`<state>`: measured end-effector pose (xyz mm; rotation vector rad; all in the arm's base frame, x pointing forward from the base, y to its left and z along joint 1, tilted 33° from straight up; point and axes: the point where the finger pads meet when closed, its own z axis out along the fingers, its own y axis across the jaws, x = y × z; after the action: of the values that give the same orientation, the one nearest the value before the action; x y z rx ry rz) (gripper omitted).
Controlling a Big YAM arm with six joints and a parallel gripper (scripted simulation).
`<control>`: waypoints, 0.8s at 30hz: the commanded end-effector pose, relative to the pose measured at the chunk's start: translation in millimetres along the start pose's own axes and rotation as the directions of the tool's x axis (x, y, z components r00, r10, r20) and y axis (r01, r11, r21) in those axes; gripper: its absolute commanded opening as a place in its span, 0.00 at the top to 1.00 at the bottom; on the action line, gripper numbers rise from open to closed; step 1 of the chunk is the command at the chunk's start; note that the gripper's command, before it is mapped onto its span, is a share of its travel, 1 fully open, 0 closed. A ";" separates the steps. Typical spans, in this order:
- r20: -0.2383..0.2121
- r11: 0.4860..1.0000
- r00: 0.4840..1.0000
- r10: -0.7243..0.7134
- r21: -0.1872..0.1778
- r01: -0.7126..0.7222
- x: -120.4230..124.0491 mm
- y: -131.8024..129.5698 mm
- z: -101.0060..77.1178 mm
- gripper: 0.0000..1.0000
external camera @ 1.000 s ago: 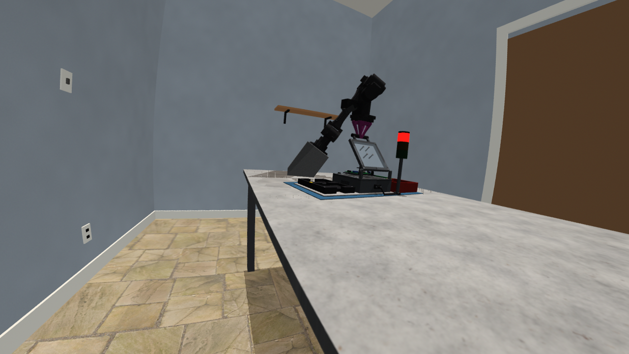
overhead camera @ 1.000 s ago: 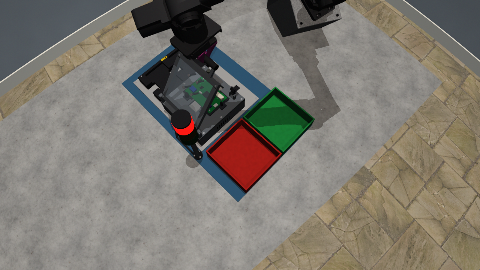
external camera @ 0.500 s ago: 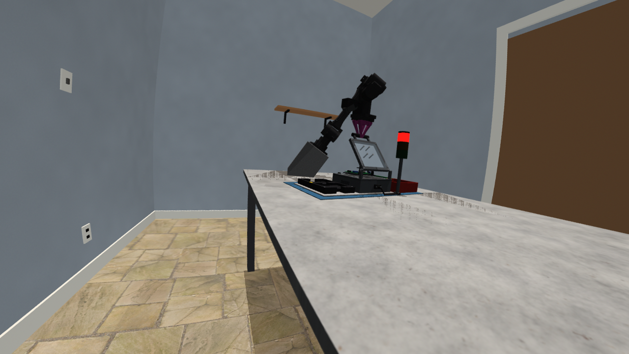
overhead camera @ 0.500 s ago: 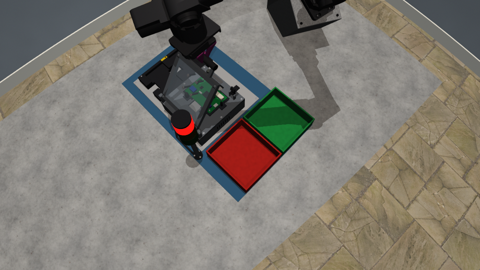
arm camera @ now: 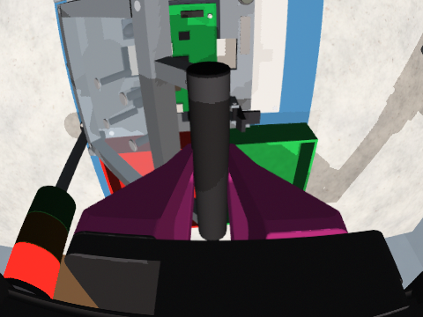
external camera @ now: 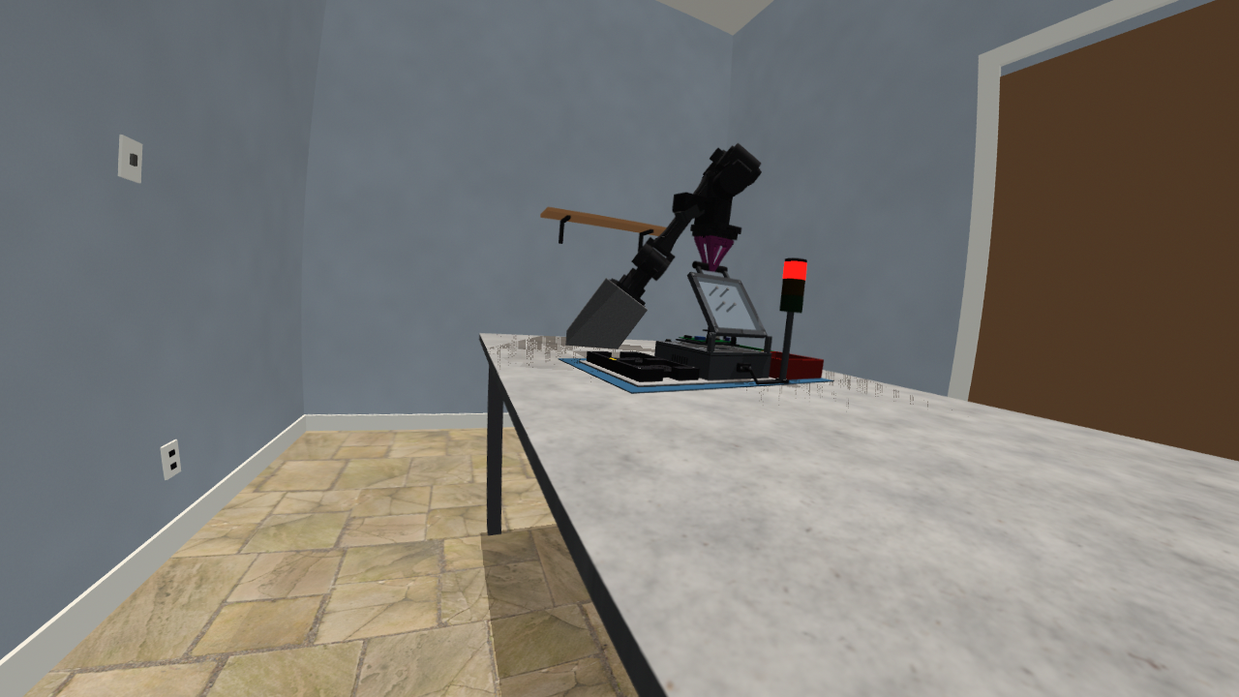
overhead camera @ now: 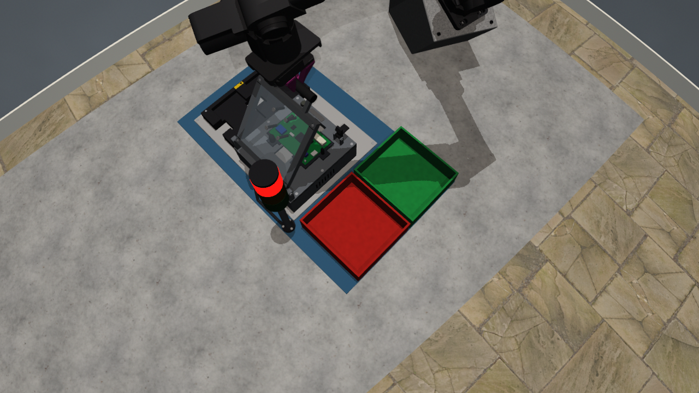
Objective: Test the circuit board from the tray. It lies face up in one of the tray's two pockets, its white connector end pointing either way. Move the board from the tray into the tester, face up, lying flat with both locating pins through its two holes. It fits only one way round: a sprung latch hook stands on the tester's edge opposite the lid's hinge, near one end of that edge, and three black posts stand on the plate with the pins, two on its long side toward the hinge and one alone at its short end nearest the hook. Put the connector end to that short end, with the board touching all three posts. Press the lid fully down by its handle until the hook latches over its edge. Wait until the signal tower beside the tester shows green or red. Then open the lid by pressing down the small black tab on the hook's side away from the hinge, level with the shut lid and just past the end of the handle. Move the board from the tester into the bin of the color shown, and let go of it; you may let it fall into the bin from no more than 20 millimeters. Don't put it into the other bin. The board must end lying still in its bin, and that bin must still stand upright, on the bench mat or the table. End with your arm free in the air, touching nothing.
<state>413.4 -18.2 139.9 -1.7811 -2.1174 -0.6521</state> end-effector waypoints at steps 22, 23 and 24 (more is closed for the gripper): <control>0.041 0.989 0.998 -0.038 -0.144 0.043 -0.4 61.5 -42.4 1.00; 0.041 0.989 0.998 -0.038 -0.144 0.043 -0.4 61.5 -42.4 1.00; 0.041 0.989 0.998 -0.038 -0.144 0.043 -0.5 61.5 -42.4 1.00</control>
<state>413.8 -18.4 140.4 -1.7808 -2.1157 -0.6502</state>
